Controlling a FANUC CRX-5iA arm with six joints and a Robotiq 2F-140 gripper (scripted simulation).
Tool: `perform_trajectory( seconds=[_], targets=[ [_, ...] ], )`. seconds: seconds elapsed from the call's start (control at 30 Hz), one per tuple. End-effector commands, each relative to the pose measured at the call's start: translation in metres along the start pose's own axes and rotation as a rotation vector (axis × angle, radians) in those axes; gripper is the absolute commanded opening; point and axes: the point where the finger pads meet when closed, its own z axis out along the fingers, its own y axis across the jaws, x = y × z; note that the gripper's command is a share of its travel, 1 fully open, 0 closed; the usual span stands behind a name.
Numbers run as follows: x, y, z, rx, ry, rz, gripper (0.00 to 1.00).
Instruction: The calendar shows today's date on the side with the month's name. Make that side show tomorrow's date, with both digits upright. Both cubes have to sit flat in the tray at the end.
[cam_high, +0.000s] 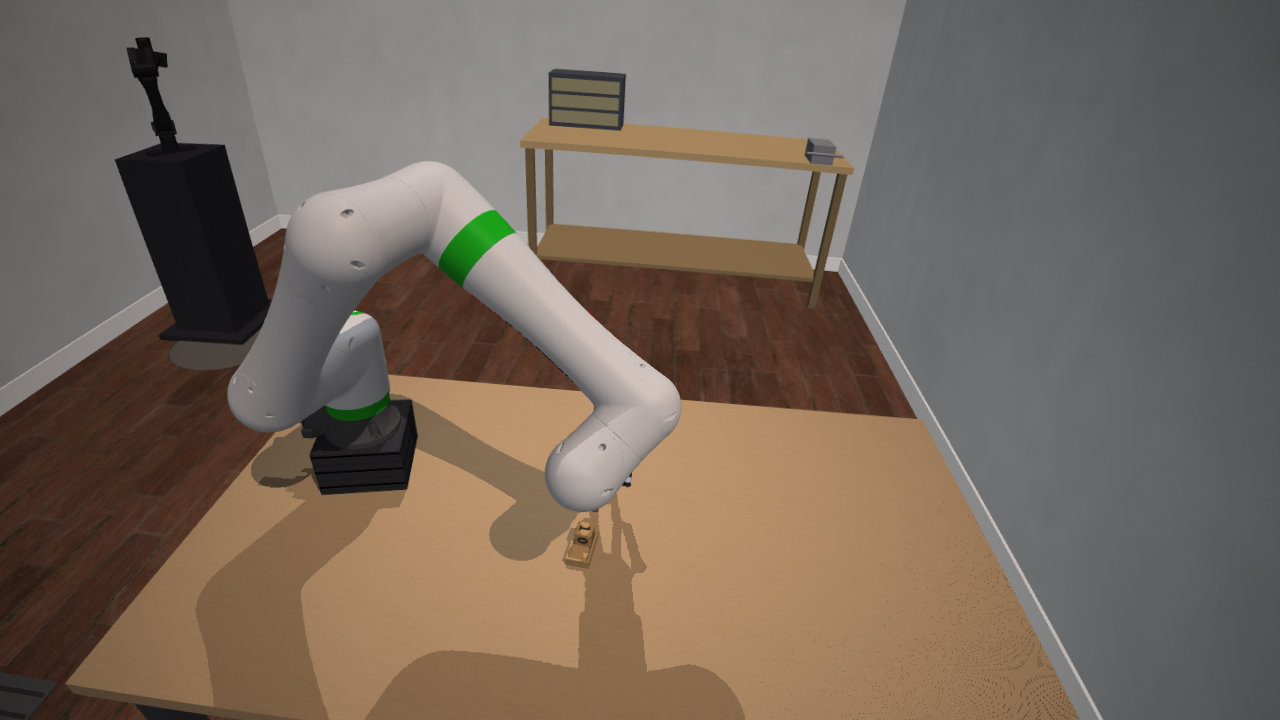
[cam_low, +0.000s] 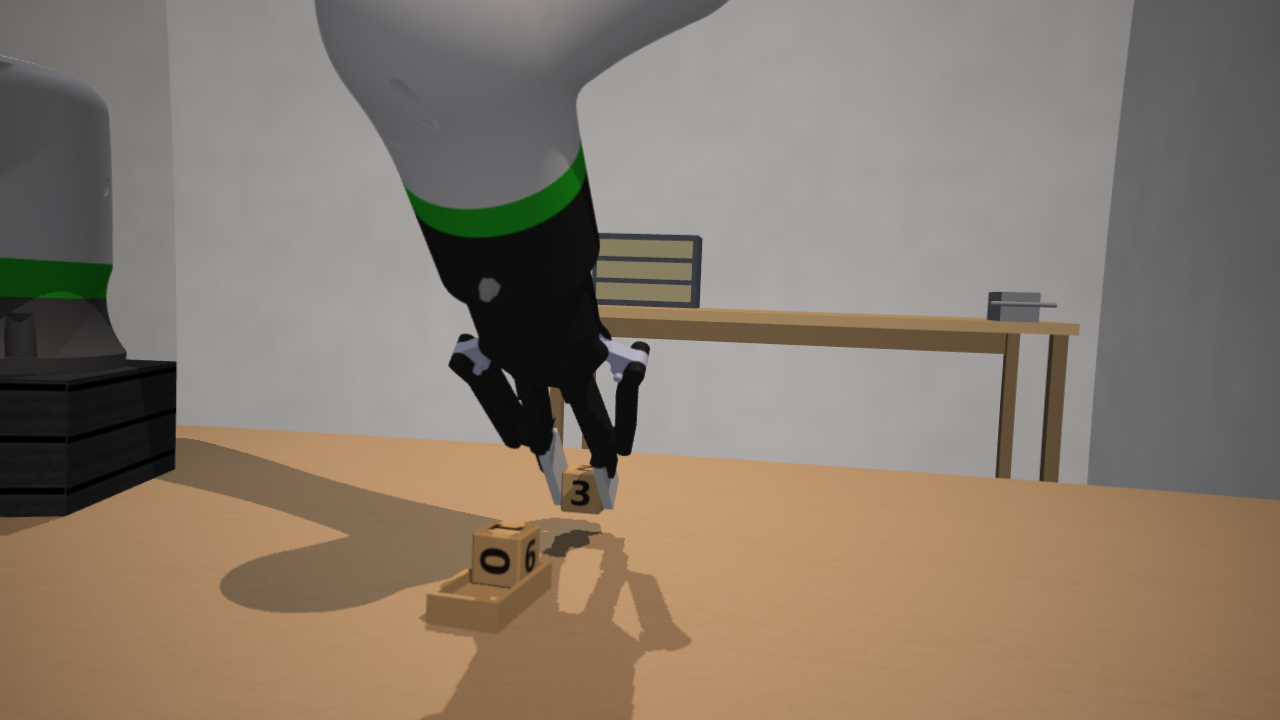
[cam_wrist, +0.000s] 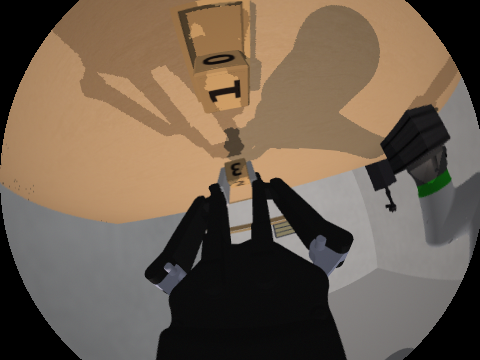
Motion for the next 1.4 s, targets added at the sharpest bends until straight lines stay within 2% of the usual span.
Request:
perform_trajectory(
  seconds=[0.0, 1.37],
  targets=[
    [0.0027, -0.0002, 0.0026, 0.000, 0.000, 0.000, 0.25],
    [0.0099, -0.0002, 0.0097, 0.000, 0.000, 0.000, 0.25]
  ],
)
